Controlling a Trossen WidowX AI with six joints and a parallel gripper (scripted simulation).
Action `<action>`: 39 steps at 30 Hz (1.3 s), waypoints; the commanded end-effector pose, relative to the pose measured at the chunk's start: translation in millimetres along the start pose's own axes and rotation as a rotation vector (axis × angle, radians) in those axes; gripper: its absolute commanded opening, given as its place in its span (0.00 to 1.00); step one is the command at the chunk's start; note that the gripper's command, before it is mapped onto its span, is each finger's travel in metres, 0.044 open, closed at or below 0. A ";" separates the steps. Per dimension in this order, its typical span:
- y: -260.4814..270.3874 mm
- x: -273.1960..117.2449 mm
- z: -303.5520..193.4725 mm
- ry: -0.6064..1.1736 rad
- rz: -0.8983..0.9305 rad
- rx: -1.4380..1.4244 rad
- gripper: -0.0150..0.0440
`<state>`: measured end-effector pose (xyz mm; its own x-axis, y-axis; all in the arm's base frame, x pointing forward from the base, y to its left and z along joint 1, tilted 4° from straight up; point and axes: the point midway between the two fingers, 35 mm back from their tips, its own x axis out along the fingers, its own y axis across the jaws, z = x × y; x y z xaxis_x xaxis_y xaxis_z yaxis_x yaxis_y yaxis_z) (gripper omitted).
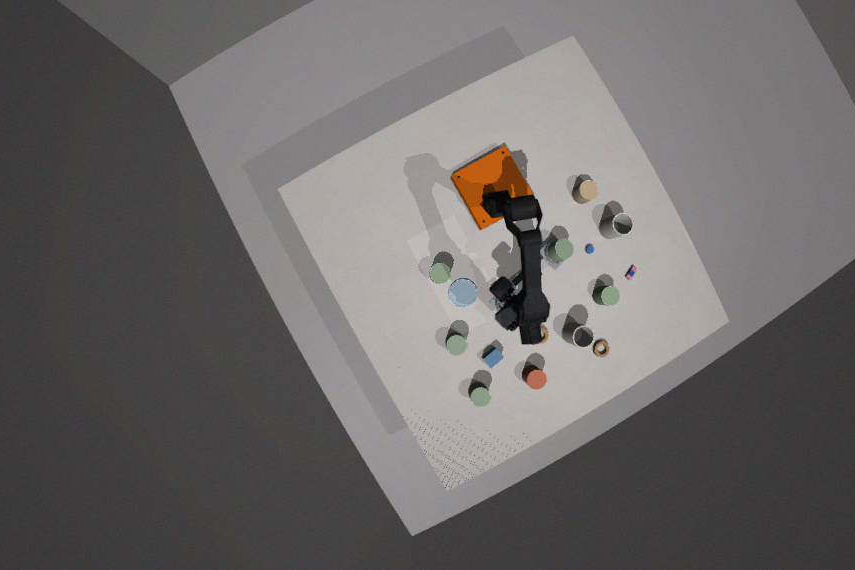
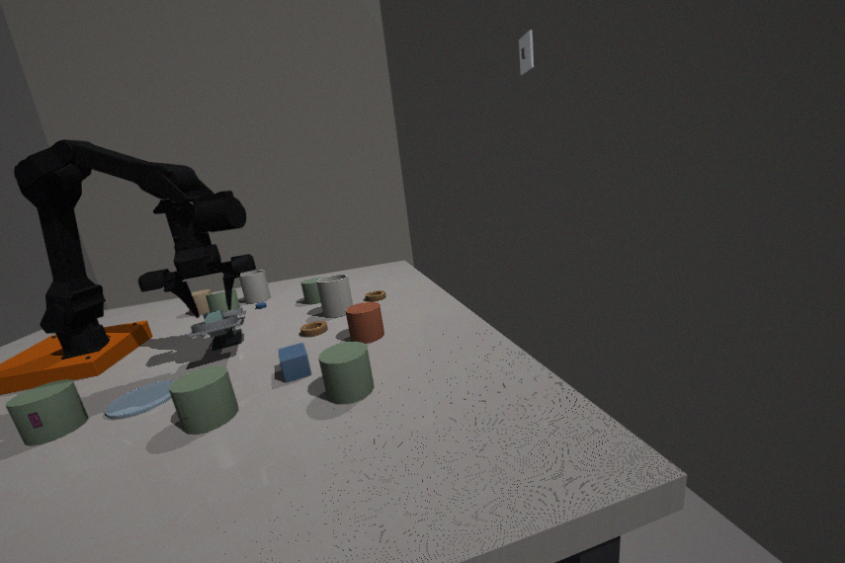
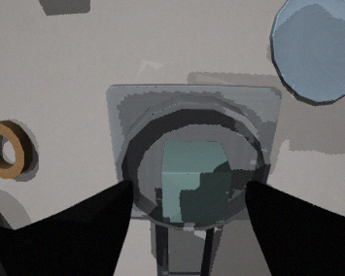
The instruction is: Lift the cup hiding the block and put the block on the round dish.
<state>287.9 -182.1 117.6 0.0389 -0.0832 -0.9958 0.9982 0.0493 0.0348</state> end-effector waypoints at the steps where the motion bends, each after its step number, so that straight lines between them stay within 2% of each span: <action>1: -1.9 8.0 -0.5 0.001 -0.008 0.001 0.69; 9: -2.4 18.4 -0.8 0.001 -0.008 0.001 0.69; 13: -2.4 18.4 -0.8 0.001 -0.008 0.001 0.52; 20: -2.4 18.4 -0.8 0.001 -0.008 0.001 0.44; 24: -1.4 12.0 -0.2 0.001 -0.008 0.001 0.26; 39: 0.7 -56.4 0.9 0.001 -0.008 0.001 0.25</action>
<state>286.5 -178.8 158.1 0.0209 -0.0736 -0.9971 0.9985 0.0512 0.0172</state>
